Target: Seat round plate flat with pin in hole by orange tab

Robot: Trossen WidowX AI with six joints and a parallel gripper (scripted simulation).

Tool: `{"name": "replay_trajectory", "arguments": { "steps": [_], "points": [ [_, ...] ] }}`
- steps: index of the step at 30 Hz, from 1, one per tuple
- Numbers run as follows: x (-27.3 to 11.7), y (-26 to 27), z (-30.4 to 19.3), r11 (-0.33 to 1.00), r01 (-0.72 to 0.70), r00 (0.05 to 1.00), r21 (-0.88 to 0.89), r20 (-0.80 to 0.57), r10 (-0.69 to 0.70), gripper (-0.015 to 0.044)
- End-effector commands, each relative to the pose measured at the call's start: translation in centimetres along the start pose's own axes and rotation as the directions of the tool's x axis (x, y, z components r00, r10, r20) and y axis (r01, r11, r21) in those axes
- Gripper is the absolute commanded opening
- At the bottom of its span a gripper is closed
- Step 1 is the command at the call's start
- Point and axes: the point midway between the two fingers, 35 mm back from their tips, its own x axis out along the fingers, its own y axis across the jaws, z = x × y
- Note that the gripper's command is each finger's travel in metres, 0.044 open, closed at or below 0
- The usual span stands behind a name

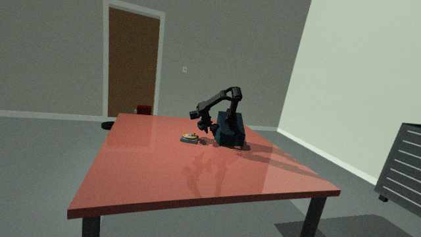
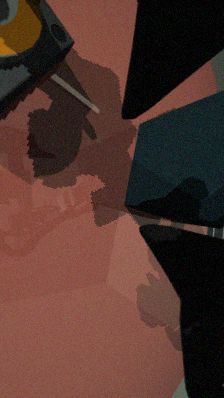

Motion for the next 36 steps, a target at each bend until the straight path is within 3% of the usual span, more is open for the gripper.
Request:
{"name": "replay_trajectory", "arguments": {
  "steps": [1,8,15,27,36],
  "points": [
    [-0.1,-0.2,0.1,1.0,0.0,1.0,0.007,0.008,0.0,0.0374],
    [-3.0,-10.8,2.3,0.958,-0.035,0.948,0.286,0.313,-0.059,0.019],
    [-4.2,-15.4,2.0,0.921,-0.074,0.902,0.383,0.42,-0.102,0.0006],
    [0.1,-15.8,4.0,0.921,-0.076,0.902,0.382,0.42,-0.1,0.0],
    [0.4,-15.3,3.8,0.921,-0.077,0.902,0.382,0.42,-0.1,0.0]
  ]
}}
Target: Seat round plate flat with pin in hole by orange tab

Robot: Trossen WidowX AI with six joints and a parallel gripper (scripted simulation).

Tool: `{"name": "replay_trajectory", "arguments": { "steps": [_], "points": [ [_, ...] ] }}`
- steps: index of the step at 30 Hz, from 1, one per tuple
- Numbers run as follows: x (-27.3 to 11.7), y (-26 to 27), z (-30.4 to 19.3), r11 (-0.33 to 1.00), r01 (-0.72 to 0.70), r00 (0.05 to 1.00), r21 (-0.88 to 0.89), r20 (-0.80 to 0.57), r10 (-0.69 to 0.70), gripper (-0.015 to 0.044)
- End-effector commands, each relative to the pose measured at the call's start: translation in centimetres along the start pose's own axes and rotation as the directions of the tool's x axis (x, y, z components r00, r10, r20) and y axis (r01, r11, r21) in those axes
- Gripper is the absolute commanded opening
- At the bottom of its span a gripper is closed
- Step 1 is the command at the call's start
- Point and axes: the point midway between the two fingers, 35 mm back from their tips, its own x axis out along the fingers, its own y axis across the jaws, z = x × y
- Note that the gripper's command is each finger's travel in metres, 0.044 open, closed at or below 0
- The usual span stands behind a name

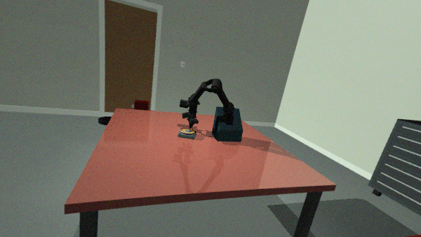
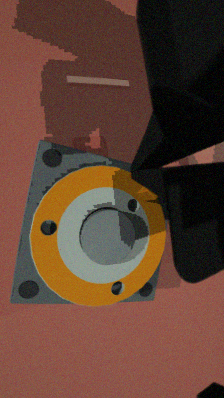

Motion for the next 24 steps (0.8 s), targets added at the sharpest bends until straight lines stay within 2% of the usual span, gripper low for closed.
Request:
{"name": "replay_trajectory", "arguments": {
  "steps": [1,24],
  "points": [
    [0.1,0.4,-0.6,1.0,-0.005,1.0,0.007,-0.005,0.005,0.0],
    [0.2,2.2,-2.0,1.0,-0.006,1.0,0.008,-0.006,0.006,0.0]
  ]
}}
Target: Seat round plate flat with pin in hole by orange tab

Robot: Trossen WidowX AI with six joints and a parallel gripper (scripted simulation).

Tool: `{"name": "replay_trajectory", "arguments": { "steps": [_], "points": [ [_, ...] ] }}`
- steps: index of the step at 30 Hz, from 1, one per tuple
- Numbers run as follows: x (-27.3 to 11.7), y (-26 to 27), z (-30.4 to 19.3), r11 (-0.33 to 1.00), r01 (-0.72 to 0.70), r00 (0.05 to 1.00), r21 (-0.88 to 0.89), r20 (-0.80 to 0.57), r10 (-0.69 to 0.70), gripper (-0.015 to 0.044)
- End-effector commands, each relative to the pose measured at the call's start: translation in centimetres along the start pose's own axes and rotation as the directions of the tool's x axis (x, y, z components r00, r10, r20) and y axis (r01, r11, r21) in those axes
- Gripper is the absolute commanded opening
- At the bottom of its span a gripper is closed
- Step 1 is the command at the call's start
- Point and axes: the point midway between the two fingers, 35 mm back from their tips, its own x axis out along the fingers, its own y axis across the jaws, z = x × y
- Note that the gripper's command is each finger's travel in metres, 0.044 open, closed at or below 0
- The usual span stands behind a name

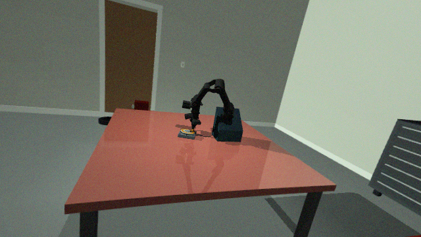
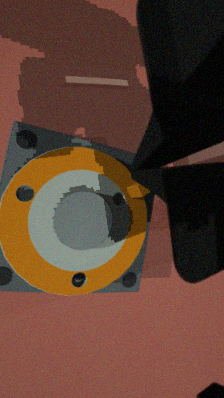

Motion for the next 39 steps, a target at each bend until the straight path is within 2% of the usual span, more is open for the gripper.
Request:
{"name": "replay_trajectory", "arguments": {
  "steps": [1,39],
  "points": [
    [0.2,0.6,-0.5,1.0,-0.011,1.0,0.0,-0.008,0.011,0.0],
    [0.1,3.0,-1.0,1.0,-0.012,1.0,0.001,-0.009,0.012,0.0]
  ]
}}
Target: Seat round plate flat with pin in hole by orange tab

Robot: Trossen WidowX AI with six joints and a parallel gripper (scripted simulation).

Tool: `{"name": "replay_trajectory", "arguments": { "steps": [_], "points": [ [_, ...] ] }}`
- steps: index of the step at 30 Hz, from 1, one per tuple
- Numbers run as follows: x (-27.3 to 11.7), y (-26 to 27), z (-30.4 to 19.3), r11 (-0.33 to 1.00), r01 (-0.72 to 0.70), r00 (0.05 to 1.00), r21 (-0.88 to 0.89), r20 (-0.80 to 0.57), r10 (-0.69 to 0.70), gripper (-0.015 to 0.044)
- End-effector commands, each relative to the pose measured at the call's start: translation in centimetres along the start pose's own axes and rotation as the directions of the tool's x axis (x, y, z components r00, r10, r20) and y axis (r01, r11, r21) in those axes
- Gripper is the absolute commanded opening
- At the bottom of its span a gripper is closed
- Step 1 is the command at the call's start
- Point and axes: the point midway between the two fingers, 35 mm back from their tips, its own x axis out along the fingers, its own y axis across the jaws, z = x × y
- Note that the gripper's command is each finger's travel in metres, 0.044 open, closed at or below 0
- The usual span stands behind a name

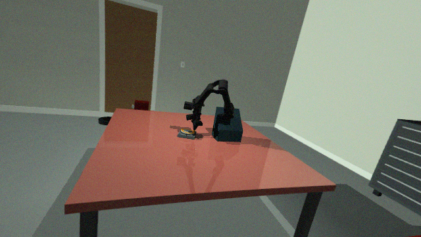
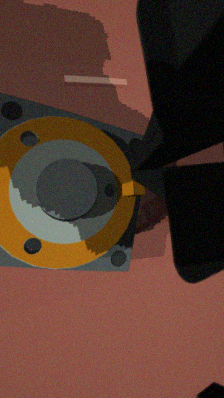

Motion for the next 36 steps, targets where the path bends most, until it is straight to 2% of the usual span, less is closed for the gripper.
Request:
{"name": "replay_trajectory", "arguments": {
  "steps": [1,36],
  "points": [
    [0.2,0.8,-0.3,1.0,-0.014,1.0,-0.004,-0.008,0.014,0.0],
    [0.1,3.3,0.9,1.0,-0.016,1.0,-0.005,-0.008,0.016,0.0]
  ]
}}
